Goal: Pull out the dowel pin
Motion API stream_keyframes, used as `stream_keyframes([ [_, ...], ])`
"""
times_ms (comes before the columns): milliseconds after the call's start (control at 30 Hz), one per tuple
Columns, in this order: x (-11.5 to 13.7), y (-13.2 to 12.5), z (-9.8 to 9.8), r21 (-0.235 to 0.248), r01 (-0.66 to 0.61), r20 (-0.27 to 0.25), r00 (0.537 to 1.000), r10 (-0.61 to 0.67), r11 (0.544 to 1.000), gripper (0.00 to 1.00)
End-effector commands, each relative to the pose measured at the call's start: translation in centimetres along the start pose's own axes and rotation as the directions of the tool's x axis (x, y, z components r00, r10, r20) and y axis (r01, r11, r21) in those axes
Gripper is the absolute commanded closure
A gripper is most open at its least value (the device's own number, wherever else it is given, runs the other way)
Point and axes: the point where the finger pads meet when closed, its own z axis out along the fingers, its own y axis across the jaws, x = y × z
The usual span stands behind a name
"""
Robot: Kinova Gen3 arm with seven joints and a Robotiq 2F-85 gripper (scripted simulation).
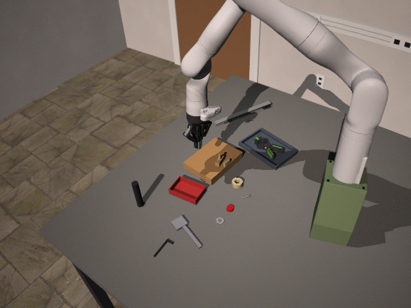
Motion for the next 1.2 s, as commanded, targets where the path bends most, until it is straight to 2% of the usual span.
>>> stream_keyframes([
  [0,0.5,-3.3,1.0,0.034,0.009,0.022,1.000,-0.010,0.999,0.90],
  [100,0.6,-3.9,1.1,0.041,0.011,0.024,1.000,-0.012,0.999,0.90],
  [333,1.5,-7.2,1.9,0.077,0.023,0.033,0.999,-0.026,0.997,0.90],
  [533,2.0,-8.7,2.2,0.093,0.029,0.036,0.999,-0.033,0.995,0.90],
  [1167,2.2,-9.2,2.3,0.099,0.032,0.037,0.999,-0.035,0.995,0.90],
])
